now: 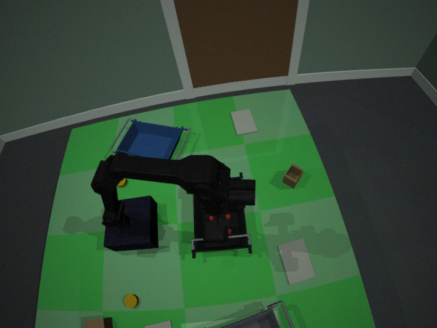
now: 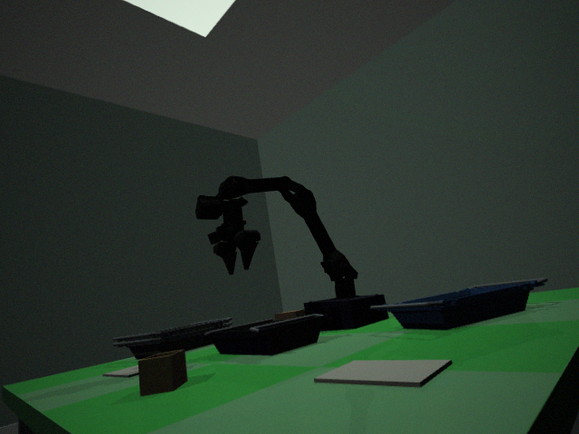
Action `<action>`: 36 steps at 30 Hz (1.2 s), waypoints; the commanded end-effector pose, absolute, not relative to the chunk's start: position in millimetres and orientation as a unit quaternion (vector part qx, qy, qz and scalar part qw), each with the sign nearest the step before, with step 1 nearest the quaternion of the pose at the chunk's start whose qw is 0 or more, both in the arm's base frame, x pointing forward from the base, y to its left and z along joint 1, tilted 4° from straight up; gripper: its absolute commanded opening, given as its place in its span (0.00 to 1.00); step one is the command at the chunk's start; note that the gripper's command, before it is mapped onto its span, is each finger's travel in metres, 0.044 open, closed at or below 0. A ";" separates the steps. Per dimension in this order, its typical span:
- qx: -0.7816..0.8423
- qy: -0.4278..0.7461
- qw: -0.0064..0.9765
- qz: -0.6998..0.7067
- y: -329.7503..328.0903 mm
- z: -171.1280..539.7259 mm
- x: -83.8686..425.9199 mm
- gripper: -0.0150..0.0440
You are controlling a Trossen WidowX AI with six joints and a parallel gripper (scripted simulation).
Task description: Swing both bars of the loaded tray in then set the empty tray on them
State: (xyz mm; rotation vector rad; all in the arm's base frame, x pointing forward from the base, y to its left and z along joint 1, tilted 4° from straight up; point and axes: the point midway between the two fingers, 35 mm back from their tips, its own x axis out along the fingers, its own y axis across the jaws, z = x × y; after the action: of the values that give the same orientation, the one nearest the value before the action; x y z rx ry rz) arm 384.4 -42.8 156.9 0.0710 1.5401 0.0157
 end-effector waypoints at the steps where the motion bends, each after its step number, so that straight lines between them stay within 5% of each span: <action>1: 0.032 0.704 0.709 0.008 22.5 144.8 380.4 1.00; 9: 0.060 0.704 0.708 -0.019 158.9 126.2 332.0 1.00; 17: 0.083 0.709 0.700 -0.027 259.9 106.5 232.4 1.00; 31: 0.142 0.709 0.686 -0.083 317.4 72.4 36.8 1.00; 36: 0.145 0.709 0.685 -0.086 316.9 70.7 27.3 1.00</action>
State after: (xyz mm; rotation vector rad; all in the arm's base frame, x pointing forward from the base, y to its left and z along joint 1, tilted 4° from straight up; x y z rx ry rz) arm 25.5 317.4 70.1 0.2921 1.6013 -0.1741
